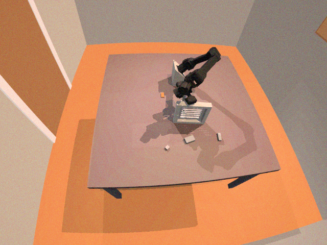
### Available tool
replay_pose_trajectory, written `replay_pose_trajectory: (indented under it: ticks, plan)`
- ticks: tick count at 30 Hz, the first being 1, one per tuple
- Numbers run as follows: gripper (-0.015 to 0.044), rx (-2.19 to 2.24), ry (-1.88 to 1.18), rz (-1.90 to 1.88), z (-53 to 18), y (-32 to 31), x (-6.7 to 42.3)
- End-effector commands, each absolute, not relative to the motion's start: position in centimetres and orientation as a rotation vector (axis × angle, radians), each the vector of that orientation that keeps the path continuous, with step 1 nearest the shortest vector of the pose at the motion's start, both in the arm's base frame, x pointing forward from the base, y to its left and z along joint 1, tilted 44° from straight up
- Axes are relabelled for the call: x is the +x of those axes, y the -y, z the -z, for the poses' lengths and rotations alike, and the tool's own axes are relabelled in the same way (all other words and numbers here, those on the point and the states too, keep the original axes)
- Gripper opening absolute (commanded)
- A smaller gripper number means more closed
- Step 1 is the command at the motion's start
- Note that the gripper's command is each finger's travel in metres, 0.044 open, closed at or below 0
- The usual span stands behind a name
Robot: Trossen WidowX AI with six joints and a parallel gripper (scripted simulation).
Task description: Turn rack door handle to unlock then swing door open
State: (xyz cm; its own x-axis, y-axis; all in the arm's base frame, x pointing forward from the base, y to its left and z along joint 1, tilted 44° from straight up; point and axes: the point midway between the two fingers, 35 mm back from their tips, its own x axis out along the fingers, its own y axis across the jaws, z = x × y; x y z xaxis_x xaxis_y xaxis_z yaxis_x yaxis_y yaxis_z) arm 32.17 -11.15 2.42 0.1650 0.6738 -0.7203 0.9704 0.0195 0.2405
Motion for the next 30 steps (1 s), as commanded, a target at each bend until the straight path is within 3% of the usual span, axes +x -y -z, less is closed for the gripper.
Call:
replay_pose_trajectory:
  ticks: [1,30]
  plan:
    - [0.0282,1.593,-1.572,0.372,-2.45,11.15,32.20]
    - [0.0282,0.440,-1.252,-0.661,-2.43,11.20,32.20]
